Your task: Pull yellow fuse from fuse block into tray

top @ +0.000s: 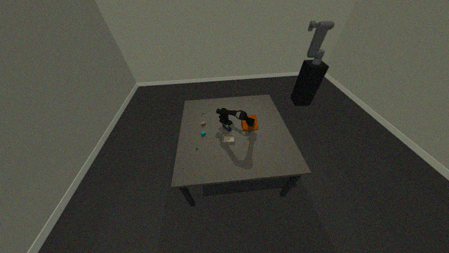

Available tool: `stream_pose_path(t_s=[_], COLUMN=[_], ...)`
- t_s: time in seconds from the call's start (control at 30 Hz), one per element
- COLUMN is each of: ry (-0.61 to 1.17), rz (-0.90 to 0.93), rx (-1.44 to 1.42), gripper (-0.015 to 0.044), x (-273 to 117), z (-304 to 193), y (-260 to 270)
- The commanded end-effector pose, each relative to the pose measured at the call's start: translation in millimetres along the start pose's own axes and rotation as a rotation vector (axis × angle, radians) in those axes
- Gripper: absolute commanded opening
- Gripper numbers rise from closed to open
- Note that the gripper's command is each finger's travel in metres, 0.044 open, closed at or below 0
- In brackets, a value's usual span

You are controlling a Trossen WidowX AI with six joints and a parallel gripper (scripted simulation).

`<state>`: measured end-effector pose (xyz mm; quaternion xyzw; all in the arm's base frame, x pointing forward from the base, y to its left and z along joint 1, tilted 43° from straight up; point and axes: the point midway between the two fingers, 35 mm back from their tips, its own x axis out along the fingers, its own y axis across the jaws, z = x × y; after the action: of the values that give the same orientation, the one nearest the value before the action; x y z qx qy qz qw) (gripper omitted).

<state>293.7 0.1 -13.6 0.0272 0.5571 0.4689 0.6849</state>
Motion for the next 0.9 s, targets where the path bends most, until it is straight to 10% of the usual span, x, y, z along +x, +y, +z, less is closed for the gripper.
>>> stream_pose_path(t_s=[0.0, 0.87], ry=[0.002, 0.001], rz=[-0.004, -0.003], rx=[-0.004, -0.003], gripper=[0.0000, 0.0000], x=[-3, -16], z=[0, 0], y=[-1, -1])
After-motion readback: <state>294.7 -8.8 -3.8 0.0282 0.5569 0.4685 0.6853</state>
